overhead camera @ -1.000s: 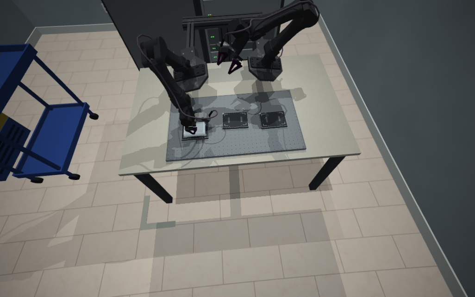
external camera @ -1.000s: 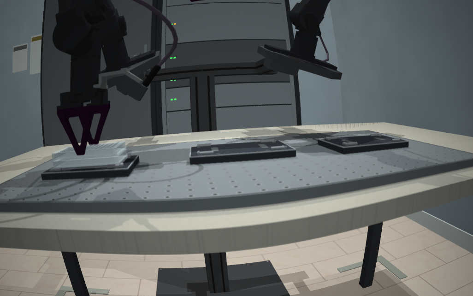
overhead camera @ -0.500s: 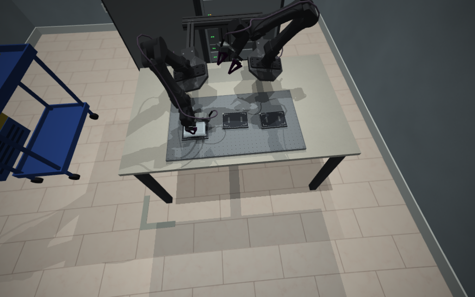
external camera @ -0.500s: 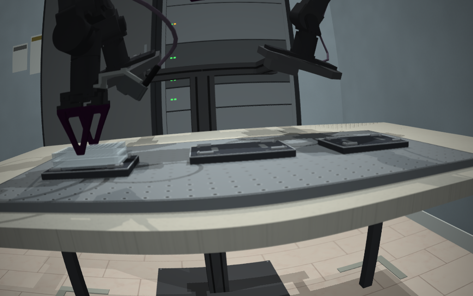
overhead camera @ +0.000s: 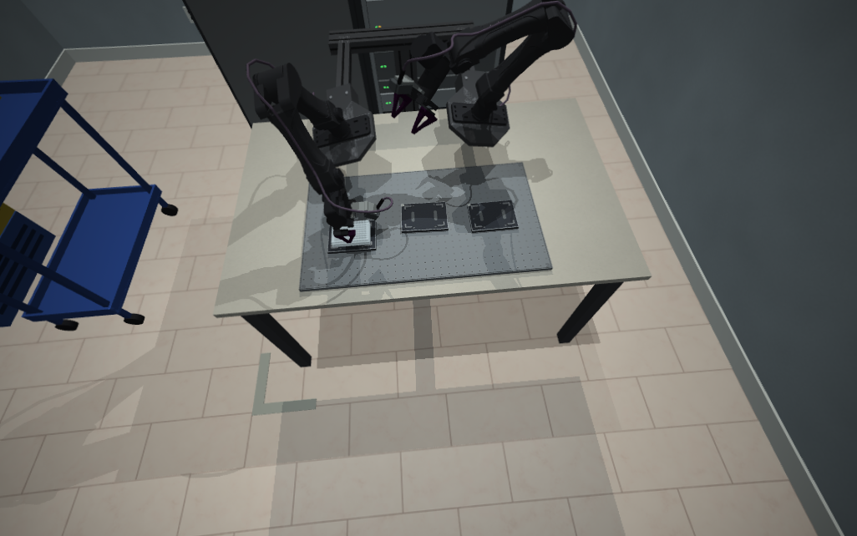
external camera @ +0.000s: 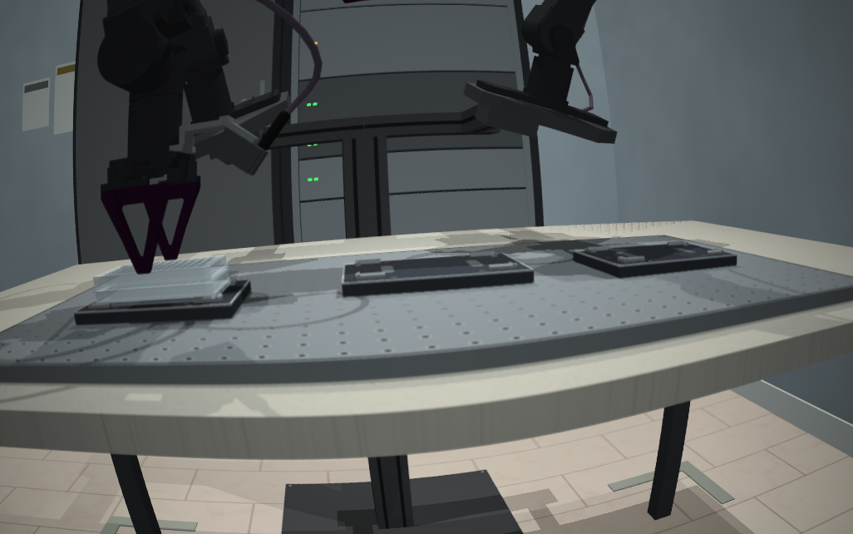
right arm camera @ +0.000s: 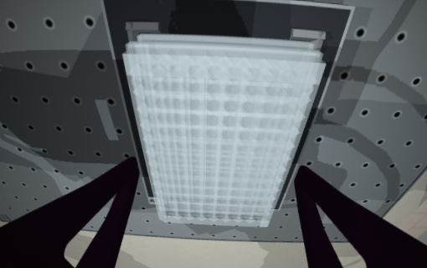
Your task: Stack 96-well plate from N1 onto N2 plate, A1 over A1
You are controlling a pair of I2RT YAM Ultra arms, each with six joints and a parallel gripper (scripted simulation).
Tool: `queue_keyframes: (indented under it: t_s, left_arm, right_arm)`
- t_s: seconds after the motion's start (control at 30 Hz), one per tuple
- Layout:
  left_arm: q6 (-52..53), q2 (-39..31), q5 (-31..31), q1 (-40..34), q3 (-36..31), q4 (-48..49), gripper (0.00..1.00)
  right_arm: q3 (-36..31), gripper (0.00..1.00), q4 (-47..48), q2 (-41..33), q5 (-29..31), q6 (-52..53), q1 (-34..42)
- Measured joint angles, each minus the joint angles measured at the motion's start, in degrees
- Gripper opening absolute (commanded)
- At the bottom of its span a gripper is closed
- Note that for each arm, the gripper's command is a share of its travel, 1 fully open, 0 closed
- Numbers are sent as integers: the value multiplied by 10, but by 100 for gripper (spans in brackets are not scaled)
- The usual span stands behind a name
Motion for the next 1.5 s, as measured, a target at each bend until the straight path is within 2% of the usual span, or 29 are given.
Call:
queue_keyframes:
  t_s: [0.2,0.4,0.63,0.87,1.1,1.5]
  left_arm:
    - [0,0,0,0,0,0,100]
    - [0,0,0,0,0,0,100]
    - [0,0,0,0,0,0,100]
    - [0,0,0,0,0,0,100]
    - [0,0,0,0,0,0,100]
    - [0,0,0,0,0,0,100]
  right_arm:
    - [-9,100,-11,-47,2,6,7]
    - [15,100,-75,-94,7,17,22]
    - [45,100,-176,-185,13,38,47]
    - [46,100,-223,-186,11,49,47]
    - [37,100,-207,-192,-11,102,40]
    - [-94,100,-94,-303,-72,303,1]
